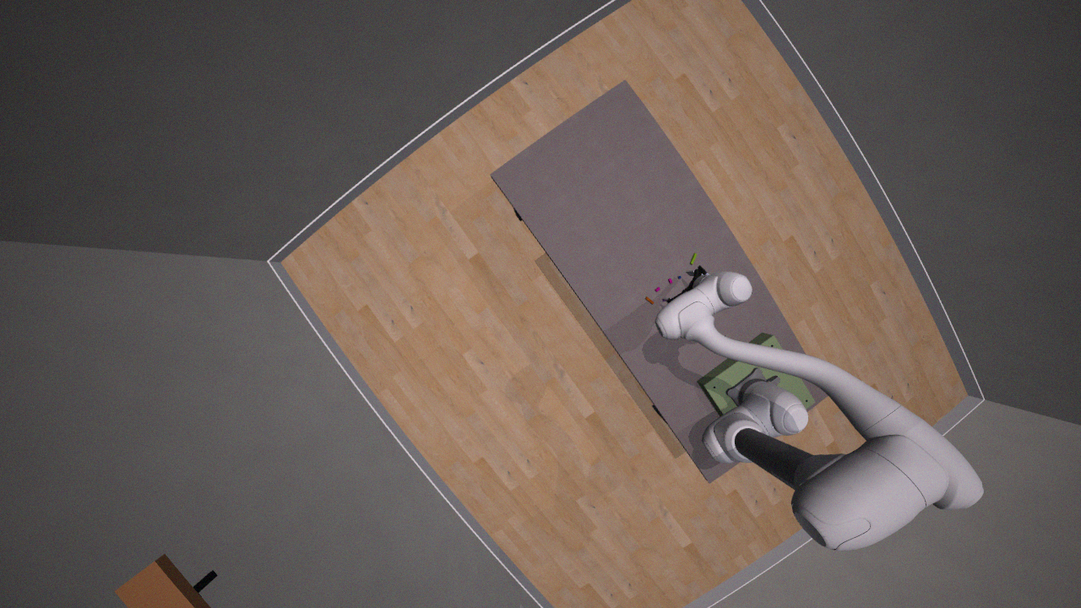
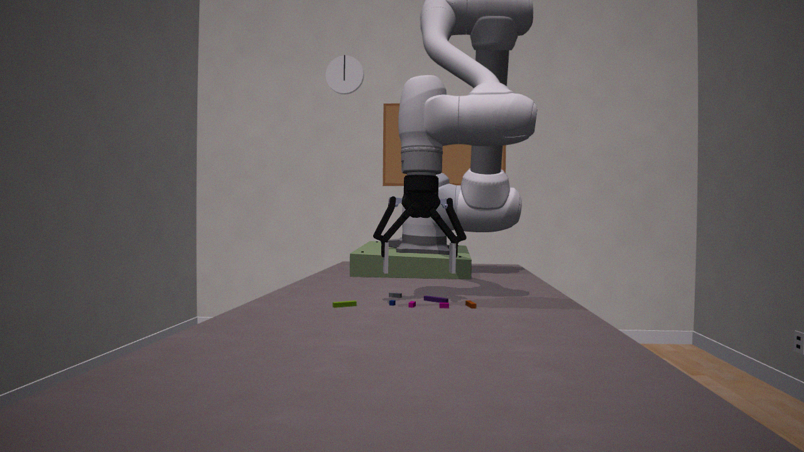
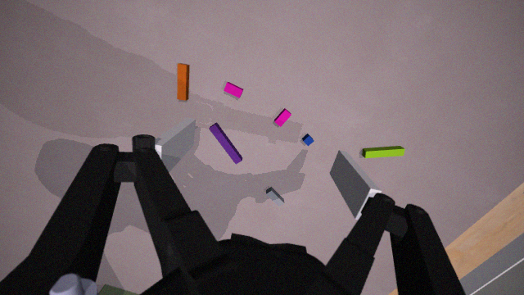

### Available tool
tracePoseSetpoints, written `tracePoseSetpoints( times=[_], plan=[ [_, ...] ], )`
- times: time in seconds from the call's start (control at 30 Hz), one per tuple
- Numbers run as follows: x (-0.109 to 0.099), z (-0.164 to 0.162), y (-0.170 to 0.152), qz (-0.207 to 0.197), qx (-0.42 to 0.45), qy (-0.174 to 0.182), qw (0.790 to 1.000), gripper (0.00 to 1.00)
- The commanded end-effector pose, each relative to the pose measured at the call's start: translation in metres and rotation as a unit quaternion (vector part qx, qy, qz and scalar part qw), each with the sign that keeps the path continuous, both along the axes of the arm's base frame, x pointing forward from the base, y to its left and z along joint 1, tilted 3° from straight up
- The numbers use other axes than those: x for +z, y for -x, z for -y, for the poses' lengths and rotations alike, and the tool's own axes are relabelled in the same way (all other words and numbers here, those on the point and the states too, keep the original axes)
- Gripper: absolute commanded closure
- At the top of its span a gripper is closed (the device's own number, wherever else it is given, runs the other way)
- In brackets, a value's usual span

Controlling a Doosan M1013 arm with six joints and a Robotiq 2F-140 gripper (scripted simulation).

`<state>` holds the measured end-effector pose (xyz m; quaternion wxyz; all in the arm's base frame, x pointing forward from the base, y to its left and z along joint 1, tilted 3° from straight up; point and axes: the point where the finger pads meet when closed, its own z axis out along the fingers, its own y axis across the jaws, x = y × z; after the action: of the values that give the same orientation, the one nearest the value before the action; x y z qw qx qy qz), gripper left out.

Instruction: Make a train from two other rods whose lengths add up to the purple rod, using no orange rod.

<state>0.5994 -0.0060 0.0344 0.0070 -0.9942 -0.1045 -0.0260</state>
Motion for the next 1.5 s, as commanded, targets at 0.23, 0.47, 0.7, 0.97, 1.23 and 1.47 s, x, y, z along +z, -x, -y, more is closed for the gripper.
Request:
tracePoseSetpoints(
  times=[0.23, 0.47, 0.7, 0.97, 1.23, 1.47],
  plan=[
    [0.0001, -0.0001, 0.0000, 0.005, 0.188, 0.004, 0.982, 0.00],
    [0.0001, -0.0002, 0.0000, 0.008, 0.301, 0.010, 0.954, 0.00],
    [0.0001, -0.0003, 0.0000, 0.011, 0.401, 0.015, 0.916, 0.00],
    [0.0001, -0.0004, -0.0001, 0.013, 0.518, 0.021, 0.855, 0.00],
    [0.0001, -0.0005, -0.0001, 0.016, 0.620, 0.027, 0.784, 0.00],
    [0.0002, -0.0005, -0.0001, 0.018, 0.706, 0.032, 0.707, 0.00]
  ],
)
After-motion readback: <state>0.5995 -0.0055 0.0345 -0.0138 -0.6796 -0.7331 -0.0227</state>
